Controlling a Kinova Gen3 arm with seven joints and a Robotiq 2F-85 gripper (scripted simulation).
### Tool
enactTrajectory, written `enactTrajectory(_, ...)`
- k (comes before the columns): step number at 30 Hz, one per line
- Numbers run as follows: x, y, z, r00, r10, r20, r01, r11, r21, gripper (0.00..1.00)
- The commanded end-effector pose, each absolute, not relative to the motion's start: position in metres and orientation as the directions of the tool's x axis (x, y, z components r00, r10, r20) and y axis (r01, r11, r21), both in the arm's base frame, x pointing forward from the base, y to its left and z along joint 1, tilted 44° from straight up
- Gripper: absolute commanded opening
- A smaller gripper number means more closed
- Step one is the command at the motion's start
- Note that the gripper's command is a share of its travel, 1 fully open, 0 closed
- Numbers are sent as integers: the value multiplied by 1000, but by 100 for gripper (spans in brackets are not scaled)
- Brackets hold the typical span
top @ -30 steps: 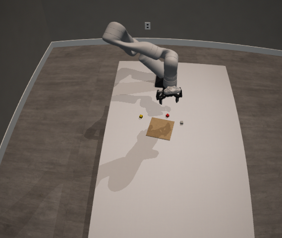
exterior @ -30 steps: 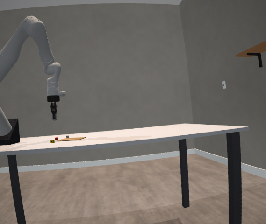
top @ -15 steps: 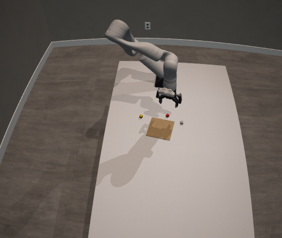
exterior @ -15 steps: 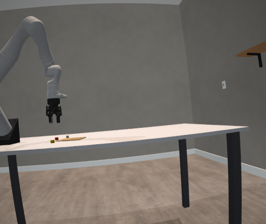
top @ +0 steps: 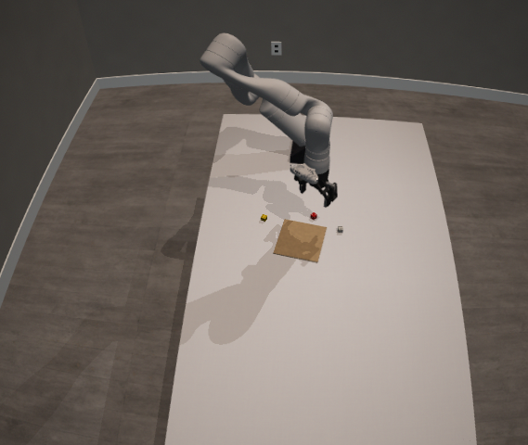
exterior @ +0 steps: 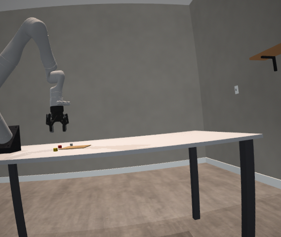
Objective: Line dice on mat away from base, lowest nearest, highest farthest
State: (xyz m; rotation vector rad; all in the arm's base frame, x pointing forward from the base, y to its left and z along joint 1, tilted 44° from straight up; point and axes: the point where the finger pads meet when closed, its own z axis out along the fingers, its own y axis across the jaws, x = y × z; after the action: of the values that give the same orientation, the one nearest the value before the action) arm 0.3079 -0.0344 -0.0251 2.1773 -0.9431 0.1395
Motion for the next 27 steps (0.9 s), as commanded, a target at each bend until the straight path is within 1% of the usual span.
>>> enactTrajectory(1,308,-34,-25,704,-595,388,-688,-435,581,100)
enactTrajectory(17,309,-36,-27,649,-626,432,-740,-389,548,100)
enactTrajectory(18,309,-36,-27,649,-626,432,-740,-389,548,31)
enactTrajectory(27,309,-36,-27,649,-626,432,-740,-389,548,31)
